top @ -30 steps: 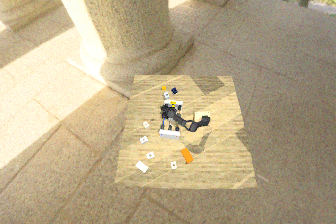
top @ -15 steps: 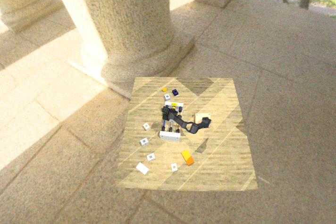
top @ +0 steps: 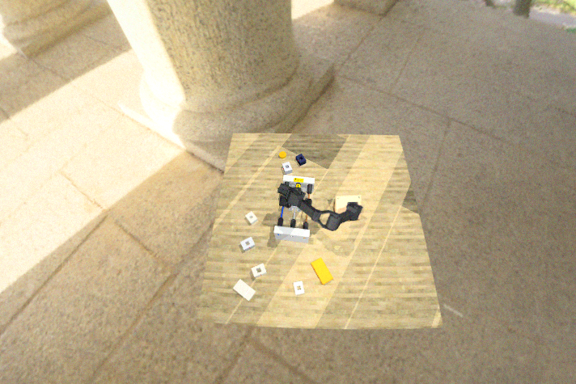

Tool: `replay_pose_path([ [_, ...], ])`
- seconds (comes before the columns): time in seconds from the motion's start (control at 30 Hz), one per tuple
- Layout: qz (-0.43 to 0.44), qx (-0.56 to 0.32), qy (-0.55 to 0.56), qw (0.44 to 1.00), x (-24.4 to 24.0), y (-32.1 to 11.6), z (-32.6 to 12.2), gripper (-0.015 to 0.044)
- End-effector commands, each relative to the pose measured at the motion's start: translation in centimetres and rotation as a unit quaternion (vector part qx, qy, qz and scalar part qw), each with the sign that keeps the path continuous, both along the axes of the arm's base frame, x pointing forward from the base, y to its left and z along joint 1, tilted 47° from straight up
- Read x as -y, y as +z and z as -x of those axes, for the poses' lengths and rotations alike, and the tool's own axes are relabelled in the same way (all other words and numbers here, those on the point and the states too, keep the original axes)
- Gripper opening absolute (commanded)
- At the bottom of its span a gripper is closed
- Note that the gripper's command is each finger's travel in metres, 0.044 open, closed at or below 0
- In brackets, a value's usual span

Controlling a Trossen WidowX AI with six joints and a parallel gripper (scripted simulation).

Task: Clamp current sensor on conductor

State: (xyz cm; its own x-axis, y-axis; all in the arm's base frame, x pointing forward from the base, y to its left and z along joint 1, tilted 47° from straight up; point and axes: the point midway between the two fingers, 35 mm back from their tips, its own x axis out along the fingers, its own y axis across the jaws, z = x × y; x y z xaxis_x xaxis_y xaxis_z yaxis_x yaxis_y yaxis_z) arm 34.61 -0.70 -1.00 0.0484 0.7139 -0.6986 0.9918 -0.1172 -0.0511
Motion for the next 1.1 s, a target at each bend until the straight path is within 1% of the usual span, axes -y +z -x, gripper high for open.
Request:
replay_pose_path([
  [0.0, 0.000, 0.001, 0.000, 1.000, 0.0, 0.0, 0.0, 0.0000],
  [0.33, 0.001, 0.005, -0.006, 1.000, 0.1, 0.1, 0.0, 0.0000],
  [0.77, 0.010, 0.068, -0.078, 0.995, 1.2, 1.1, 0.0, 0.0000],
  [1.07, 0.010, 0.069, -0.079, 0.994, 1.2, 1.1, 0.0, 0.0000],
])
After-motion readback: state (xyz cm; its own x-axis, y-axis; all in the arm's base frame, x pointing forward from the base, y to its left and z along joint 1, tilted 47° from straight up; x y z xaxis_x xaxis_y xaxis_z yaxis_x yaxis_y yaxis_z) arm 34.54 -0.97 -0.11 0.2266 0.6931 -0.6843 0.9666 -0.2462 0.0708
